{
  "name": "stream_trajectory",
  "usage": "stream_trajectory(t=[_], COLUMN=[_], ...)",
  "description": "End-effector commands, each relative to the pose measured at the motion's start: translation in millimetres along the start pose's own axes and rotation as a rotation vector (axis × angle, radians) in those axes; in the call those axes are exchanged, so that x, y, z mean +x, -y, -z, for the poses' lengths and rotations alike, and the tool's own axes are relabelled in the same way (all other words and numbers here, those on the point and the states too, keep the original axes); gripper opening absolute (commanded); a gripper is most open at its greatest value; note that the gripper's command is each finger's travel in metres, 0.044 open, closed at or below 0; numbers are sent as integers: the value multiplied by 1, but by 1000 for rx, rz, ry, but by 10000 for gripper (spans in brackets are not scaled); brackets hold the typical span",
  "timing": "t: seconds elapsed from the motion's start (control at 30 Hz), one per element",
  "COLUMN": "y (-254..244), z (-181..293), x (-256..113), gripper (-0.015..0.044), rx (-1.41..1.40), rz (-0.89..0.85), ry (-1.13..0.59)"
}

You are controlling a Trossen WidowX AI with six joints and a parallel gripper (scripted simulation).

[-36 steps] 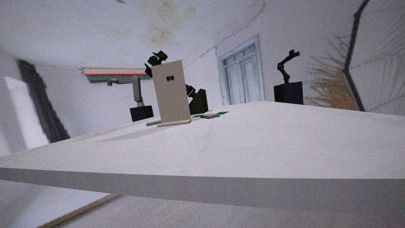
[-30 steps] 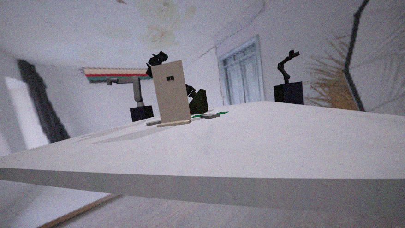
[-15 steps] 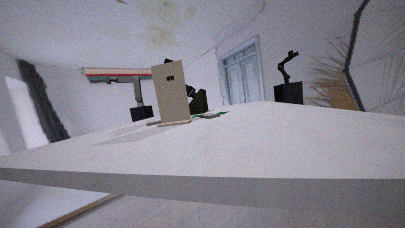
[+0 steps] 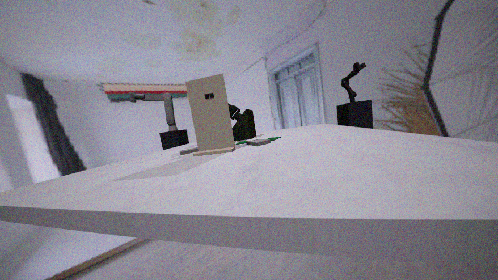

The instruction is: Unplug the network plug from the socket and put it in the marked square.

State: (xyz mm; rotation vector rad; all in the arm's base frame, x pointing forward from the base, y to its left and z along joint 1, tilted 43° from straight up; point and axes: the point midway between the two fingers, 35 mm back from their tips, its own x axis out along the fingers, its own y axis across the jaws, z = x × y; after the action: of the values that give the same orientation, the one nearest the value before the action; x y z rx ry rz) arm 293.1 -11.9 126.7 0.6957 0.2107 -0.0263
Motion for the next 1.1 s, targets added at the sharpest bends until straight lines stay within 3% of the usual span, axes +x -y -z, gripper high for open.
stream_trajectory(t=[0.0, 0.3, 1.07], y=[13, 20, 22], z=[17, 26, 14], x=[-7, -10, 41], gripper=[156, 156, 156], rx=[94, 146, 146], rz=[14, 21, 20], ry=[-28, -42, -40])
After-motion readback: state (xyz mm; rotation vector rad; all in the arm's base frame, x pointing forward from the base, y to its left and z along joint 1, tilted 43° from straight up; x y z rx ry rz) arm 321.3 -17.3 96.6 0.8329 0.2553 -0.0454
